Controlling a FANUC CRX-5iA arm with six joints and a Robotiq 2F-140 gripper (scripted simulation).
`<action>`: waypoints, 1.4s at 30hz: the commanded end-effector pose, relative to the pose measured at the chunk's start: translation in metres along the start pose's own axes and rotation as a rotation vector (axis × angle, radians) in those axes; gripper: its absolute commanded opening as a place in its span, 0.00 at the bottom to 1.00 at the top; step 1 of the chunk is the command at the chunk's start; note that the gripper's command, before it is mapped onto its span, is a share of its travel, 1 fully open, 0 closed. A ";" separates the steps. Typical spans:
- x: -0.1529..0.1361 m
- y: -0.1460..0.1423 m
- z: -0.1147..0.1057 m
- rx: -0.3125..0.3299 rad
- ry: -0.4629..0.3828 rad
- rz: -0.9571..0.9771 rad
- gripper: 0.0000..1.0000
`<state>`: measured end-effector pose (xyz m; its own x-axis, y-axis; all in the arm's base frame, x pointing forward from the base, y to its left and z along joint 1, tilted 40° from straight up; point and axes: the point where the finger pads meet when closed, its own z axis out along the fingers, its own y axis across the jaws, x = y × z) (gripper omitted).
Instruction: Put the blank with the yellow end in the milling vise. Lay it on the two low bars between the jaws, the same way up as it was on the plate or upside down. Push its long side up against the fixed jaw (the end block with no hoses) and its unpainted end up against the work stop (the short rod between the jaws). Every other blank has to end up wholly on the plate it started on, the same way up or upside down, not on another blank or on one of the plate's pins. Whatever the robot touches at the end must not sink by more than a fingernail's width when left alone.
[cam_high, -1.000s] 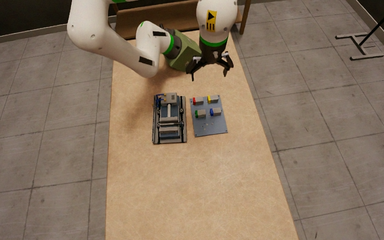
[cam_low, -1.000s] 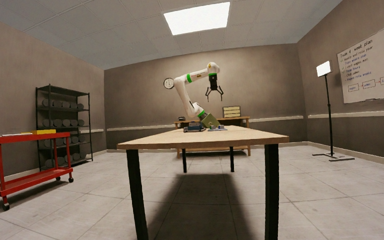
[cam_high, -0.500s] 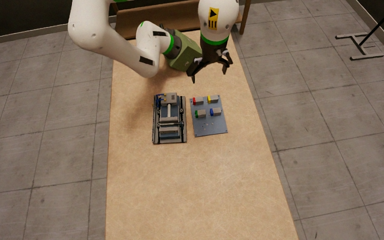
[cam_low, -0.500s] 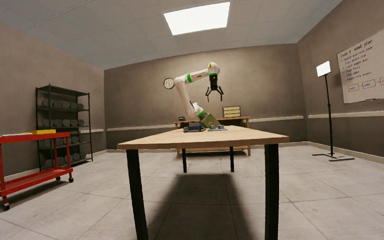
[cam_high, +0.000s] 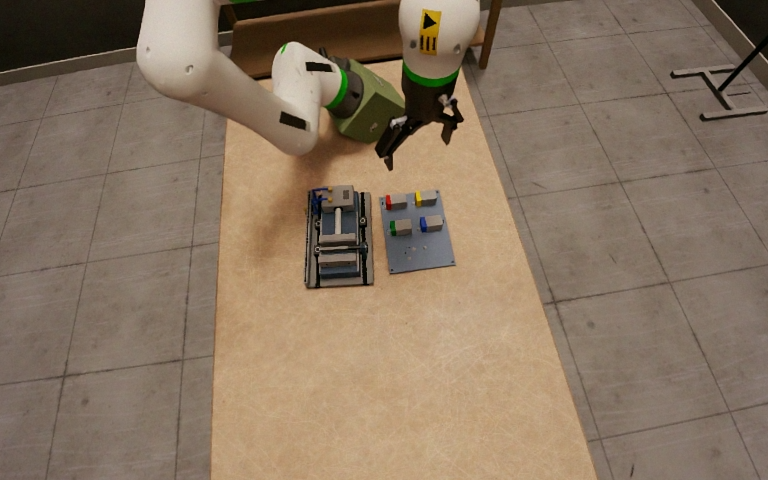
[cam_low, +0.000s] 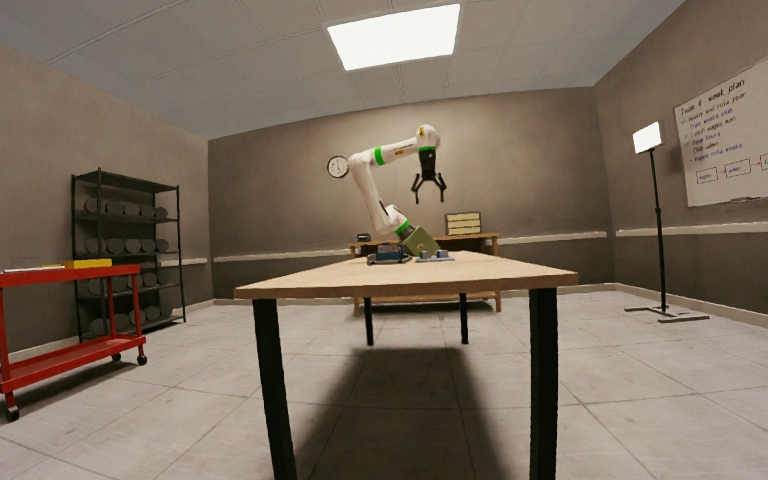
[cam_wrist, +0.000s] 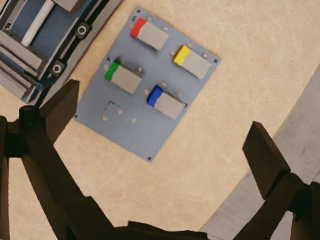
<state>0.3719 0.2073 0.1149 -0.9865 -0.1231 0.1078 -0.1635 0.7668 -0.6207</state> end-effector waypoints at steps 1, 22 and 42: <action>0.000 0.000 -0.001 0.006 -0.008 -0.075 1.00; 0.000 0.000 -0.001 0.032 -0.032 -0.330 1.00; 0.000 0.000 -0.001 0.051 -0.049 -0.505 1.00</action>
<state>0.3720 0.2074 0.1149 -0.7854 -0.4975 0.3683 -0.6164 0.5742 -0.5389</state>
